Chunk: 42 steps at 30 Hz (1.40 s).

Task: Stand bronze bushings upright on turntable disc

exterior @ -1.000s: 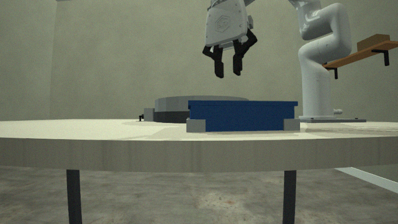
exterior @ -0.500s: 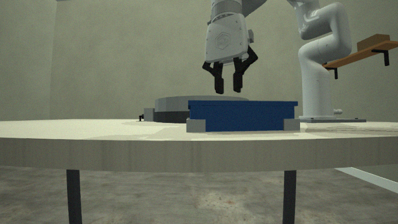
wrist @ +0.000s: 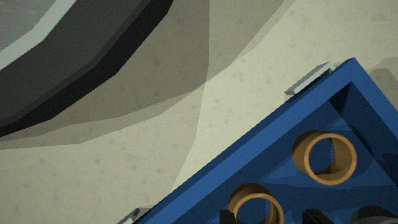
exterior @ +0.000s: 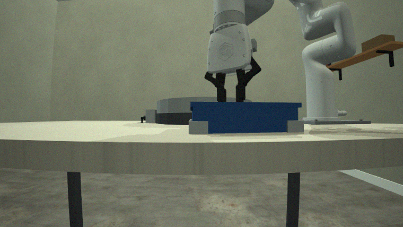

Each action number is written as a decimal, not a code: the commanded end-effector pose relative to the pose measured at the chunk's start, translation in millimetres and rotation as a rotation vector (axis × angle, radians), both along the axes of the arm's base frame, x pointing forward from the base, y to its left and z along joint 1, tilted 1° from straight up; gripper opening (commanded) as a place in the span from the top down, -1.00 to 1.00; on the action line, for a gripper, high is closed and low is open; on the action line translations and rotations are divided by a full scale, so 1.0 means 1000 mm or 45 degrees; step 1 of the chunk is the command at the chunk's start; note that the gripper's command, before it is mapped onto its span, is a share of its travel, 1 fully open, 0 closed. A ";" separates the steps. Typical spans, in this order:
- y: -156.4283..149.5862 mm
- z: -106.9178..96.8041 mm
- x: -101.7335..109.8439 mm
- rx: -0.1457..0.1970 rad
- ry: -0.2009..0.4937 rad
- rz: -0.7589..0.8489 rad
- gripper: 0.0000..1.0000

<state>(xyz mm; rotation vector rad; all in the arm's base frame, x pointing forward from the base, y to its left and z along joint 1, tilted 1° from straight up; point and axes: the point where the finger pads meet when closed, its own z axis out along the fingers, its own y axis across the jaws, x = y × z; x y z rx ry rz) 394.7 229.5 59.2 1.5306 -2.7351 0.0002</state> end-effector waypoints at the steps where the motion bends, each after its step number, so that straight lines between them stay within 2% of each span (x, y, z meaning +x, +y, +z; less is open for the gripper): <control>1: 0.001 0.001 0.001 0.002 -0.003 0.000 0.18; 13: 0.000 -0.005 0.001 0.002 -0.003 0.000 0.18; 23: 0.000 -0.019 0.001 0.002 -0.003 0.000 0.18; 42: 0.000 -0.020 0.001 0.002 -0.003 0.000 0.18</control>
